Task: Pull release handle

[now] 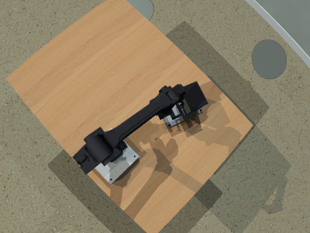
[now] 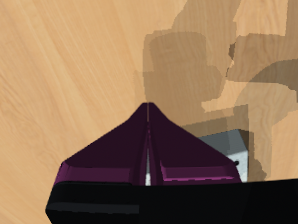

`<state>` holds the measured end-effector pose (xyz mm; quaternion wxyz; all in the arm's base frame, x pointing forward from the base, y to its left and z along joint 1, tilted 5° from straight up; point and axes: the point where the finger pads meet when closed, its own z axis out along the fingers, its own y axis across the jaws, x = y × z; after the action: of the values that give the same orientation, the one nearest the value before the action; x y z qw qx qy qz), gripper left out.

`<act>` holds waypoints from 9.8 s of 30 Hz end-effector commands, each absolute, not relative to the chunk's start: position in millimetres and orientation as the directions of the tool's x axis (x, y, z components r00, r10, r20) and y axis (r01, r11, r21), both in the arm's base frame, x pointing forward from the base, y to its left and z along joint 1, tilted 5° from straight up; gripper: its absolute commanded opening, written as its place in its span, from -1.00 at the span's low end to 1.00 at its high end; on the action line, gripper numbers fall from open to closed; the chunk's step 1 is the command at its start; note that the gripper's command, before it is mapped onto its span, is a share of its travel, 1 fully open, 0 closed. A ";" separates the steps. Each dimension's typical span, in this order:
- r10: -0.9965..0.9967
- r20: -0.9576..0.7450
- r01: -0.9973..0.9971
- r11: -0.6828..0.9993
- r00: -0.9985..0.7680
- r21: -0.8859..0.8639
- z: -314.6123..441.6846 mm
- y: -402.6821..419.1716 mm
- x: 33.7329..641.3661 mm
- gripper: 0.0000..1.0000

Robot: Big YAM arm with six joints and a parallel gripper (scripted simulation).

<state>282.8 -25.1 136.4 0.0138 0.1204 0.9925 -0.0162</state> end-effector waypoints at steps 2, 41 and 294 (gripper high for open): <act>0.018 -0.068 0.020 0.999 -0.998 -0.027 152.6 -31.6 310.8 -1.00; -0.930 0.001 -0.928 0.365 -0.366 -0.073 155.6 -44.9 353.2 -1.00; -0.953 0.010 -0.952 0.301 -0.302 -0.062 94.9 -57.8 365.9 -0.05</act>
<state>364.8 -53.5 104.0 0.0187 -0.5894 0.8070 -0.0314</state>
